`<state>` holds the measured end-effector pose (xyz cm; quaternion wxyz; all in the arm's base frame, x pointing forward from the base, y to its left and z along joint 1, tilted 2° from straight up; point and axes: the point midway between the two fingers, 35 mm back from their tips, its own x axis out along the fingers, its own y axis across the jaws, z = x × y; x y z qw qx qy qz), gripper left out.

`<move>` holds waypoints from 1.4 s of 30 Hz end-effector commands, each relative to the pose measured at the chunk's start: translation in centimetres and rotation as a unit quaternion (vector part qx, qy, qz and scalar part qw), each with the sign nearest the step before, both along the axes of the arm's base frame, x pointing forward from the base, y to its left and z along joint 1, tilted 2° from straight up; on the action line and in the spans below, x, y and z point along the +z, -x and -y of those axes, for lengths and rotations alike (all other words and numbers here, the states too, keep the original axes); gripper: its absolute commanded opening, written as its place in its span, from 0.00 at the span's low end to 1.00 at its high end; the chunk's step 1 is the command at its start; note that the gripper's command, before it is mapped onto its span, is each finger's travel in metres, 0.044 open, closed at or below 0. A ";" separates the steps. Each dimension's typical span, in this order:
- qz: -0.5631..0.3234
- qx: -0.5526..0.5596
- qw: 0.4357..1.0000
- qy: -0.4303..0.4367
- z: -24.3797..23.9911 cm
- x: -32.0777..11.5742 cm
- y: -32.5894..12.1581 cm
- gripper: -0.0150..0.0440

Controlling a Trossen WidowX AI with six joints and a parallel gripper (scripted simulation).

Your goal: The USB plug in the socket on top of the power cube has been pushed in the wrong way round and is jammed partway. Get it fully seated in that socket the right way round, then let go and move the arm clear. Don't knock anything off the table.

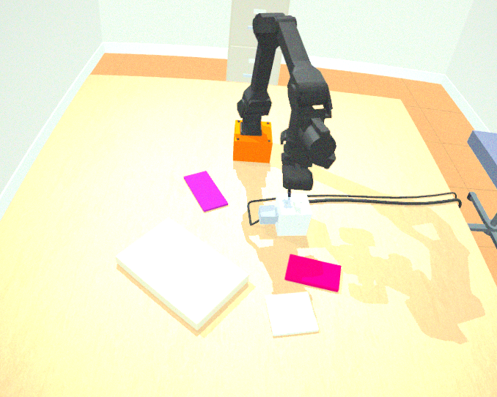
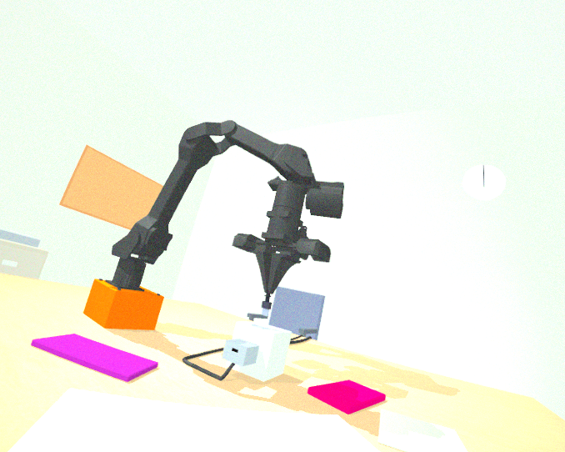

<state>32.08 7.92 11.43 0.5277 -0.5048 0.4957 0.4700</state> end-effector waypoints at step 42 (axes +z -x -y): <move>0.002 -0.548 0.835 -0.036 0.0 -0.1 0.0 0.25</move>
